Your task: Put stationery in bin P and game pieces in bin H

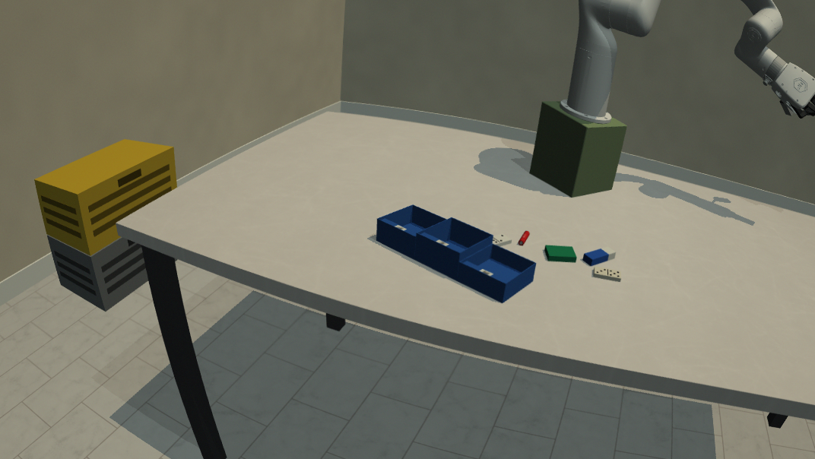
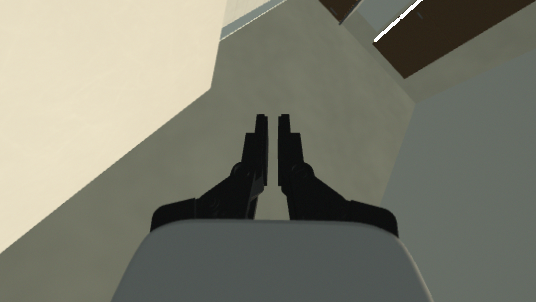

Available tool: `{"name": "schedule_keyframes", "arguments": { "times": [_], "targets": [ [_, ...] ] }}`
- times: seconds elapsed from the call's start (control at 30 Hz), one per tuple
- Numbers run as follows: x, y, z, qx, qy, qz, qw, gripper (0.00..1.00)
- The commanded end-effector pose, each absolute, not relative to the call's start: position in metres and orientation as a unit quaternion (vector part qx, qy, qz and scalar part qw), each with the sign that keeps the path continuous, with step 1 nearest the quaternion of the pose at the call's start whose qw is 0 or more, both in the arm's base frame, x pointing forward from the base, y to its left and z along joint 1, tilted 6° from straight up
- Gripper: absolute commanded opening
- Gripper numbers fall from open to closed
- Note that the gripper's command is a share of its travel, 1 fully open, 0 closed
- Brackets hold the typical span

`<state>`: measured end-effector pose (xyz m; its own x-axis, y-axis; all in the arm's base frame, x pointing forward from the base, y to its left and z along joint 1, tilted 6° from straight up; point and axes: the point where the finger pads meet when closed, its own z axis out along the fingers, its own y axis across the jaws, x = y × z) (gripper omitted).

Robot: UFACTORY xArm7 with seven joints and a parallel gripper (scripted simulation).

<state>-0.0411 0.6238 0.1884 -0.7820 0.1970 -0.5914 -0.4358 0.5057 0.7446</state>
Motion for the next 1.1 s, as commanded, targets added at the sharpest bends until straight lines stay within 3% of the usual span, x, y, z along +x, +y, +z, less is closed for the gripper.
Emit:
{"name": "schedule_keyframes", "arguments": {
  "times": [0.0,1.07],
  "targets": [
    [-0.009,0.622,0.209,-0.026,0.804,0.493,0.331,0.07],
    [0.132,0.585,0.272,0.191,0.779,0.483,0.35,0.07]
  ]
}}
